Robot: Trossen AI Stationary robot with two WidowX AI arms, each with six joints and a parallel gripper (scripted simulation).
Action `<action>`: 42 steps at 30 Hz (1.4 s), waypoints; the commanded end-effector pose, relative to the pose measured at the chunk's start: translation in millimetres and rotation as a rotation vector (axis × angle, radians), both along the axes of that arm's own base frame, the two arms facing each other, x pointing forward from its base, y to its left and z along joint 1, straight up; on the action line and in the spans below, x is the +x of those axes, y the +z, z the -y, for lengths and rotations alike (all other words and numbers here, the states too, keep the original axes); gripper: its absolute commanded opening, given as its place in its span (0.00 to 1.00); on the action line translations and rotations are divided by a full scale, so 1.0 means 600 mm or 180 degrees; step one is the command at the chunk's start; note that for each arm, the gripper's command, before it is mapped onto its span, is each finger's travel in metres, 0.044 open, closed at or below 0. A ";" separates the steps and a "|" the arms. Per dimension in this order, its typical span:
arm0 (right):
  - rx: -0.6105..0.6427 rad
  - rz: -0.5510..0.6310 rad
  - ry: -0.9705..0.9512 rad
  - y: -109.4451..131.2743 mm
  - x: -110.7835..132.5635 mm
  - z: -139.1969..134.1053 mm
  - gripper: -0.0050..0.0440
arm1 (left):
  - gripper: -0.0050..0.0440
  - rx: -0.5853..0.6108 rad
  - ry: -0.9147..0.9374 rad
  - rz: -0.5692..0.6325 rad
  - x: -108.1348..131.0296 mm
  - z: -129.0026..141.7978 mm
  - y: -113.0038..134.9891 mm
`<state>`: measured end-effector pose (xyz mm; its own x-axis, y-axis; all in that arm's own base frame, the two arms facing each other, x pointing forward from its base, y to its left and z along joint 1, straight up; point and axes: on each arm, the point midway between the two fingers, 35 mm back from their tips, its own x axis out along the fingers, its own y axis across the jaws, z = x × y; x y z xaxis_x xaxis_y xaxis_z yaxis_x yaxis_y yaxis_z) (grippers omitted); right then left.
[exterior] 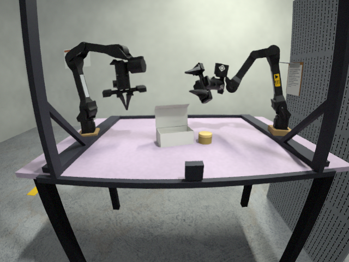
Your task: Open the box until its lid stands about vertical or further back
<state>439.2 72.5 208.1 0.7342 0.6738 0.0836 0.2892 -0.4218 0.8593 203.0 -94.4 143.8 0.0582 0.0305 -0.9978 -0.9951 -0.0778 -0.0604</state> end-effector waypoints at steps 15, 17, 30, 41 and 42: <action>0.0013 0.0143 0.0005 0.072 -0.001 -0.010 1.00 | 0.00 -0.0026 0.0000 0.0048 0.002 0.001 0.007; 0.0015 0.0145 0.0005 0.078 -0.001 -0.011 1.00 | 0.00 -0.0026 0.0000 0.0048 0.002 0.001 0.007; 0.0026 0.0154 0.0004 0.107 -0.004 -0.017 1.00 | 0.00 -0.0026 0.0000 0.0048 0.002 0.001 0.007; 0.0030 0.0124 0.0005 0.111 -0.005 -0.018 1.00 | 0.00 -0.0026 0.0000 0.0048 0.002 0.001 0.007; 0.0030 0.0119 0.0005 0.110 -0.005 -0.018 1.00 | 0.00 -0.0026 0.0000 0.0048 0.002 0.001 0.007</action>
